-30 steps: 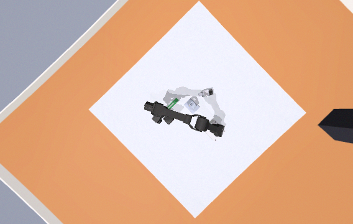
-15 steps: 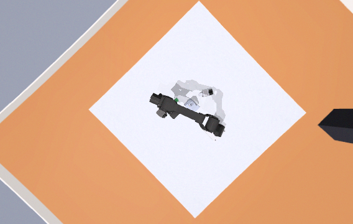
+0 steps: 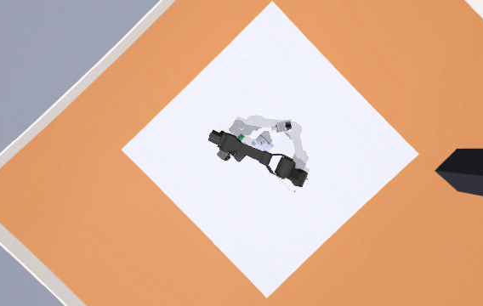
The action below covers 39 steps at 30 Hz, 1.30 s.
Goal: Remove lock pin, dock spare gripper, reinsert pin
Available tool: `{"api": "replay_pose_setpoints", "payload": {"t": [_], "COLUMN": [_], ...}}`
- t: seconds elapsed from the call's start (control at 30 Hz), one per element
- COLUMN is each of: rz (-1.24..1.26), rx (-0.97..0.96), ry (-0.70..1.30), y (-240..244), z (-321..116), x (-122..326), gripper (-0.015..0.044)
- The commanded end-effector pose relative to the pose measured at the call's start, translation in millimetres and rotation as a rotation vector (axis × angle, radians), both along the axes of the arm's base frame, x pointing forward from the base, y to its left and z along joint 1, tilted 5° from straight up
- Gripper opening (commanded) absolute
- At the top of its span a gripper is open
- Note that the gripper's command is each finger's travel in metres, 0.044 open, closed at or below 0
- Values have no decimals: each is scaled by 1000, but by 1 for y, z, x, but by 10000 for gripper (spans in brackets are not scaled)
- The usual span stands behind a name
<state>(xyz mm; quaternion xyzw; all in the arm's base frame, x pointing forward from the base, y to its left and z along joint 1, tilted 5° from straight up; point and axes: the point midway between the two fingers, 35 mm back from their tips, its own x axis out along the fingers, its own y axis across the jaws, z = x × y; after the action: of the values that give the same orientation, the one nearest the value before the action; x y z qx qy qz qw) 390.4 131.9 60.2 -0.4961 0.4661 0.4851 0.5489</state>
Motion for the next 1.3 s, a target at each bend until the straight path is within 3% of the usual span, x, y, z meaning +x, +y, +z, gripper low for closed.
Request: {"api": "replay_pose_setpoints", "payload": {"t": [0.0,1.23,1.27], "rz": [4,4,4], "rx": [1,1,1], "ry": [-21,-21,-21], "y": [0,-1,-1], "z": [-2,-56,-56], "x": [4,9,9], "gripper": [180,180,154]}}
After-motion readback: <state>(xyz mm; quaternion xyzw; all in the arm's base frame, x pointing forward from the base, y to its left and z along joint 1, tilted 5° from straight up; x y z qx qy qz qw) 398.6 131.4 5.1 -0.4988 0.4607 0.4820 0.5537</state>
